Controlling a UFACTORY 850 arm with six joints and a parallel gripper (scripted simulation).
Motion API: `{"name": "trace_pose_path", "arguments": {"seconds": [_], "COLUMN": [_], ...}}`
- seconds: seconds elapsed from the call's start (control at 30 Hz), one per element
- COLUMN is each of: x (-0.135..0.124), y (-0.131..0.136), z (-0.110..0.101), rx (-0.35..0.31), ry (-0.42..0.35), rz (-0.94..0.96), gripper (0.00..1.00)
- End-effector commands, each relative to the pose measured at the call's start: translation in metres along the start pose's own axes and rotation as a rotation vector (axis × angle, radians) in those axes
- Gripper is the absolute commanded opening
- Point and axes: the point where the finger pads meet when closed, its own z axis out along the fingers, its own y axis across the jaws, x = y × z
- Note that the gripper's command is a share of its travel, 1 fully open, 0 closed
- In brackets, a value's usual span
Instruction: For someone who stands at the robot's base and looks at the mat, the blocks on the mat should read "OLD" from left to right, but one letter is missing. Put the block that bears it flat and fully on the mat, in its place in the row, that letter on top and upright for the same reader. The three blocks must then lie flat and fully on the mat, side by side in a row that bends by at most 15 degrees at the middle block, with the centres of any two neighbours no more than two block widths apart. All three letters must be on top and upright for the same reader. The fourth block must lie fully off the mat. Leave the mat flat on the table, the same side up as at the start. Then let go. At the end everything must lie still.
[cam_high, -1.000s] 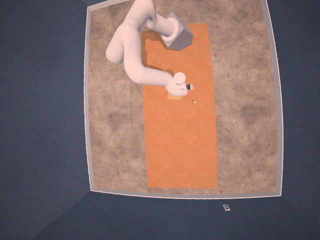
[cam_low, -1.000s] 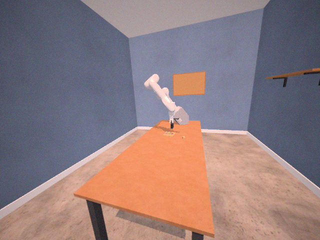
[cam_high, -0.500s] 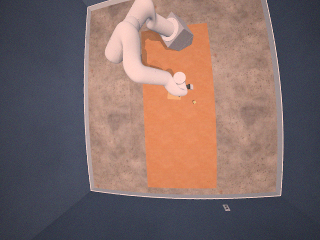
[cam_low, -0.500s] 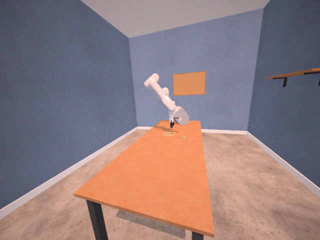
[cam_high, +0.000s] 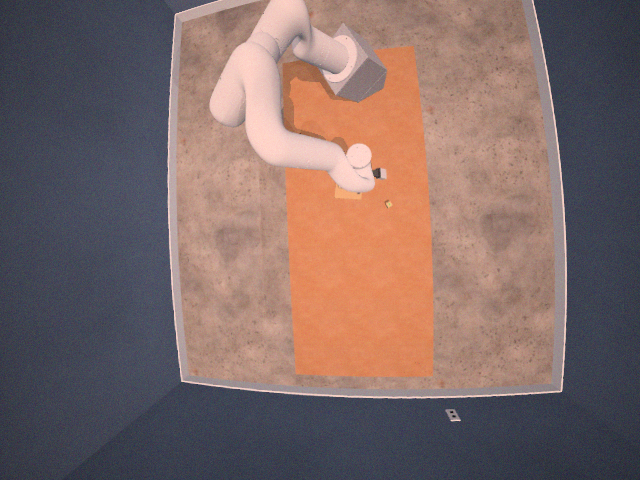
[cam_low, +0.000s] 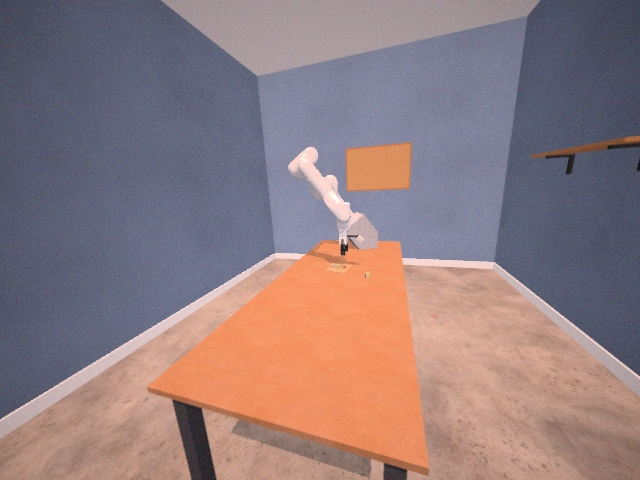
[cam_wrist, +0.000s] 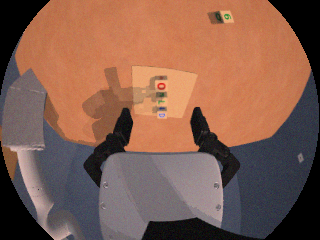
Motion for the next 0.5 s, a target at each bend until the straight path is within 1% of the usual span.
{"name": "trace_pose_path", "arguments": {"seconds": [0.0,0.1,0.23,0.3,0.47], "x": [0.000,0.000,0.000,0.000,0.000], "y": [0.001,0.001,0.001,0.001,0.001], "z": [-0.005,-0.014,-0.032,-0.032,-0.057], "rx": [-0.002,-0.002,-0.002,-0.002,-0.002], "ry": [0.001,0.001,0.001,0.001,0.001], "rz": [0.000,0.000,0.000,0.000,0.000], "gripper": [1.00,1.00,1.00,1.00,1.00]}}
